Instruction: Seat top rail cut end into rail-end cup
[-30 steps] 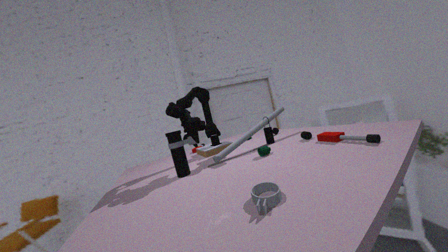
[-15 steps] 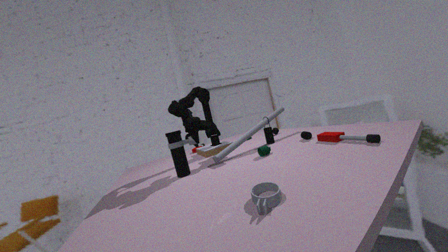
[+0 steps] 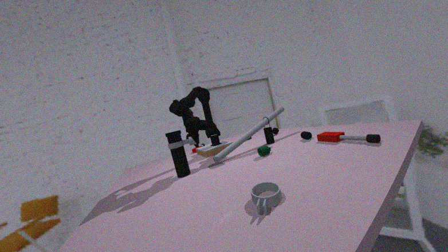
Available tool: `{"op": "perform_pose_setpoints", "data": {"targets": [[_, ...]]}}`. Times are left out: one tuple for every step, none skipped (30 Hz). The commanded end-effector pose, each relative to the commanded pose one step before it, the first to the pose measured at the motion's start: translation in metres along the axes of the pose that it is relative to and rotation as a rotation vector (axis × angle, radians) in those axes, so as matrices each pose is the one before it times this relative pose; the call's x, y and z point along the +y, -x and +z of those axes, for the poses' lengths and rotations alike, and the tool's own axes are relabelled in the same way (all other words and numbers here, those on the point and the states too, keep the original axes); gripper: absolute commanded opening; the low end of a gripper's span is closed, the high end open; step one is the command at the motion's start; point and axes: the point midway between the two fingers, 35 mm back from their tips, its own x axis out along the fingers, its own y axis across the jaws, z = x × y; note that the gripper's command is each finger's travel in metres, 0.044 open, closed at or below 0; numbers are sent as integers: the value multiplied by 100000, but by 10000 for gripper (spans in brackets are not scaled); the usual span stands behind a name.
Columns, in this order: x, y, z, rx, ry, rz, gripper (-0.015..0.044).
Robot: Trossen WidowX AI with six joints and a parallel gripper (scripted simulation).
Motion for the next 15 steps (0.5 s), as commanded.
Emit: {"op": "perform_pose_setpoints", "data": {"targets": [[59,89,-65,-508,1687,-307,0],[33,19,0,-203,357,4,0],[32,18,0,-193,340,4,0],[26,14,0,-155,273,3,0],[16,9,0,-96,169,2,0],[8,4,0,-47,82,1,0],[0,0,0,0,0,0,0],[-8,-4,0,49,-87,-1,0],[-39,-52,63,40,-789,1,0],[0,0,0,0,0,0,0],[0,0,0,0,0,0,0],[0,0,0,0,0,0,0],[0,0,0,0,0,0,0],[0,0,0,0,0,0,0],[0,0,0,0,0,0,0]]}}
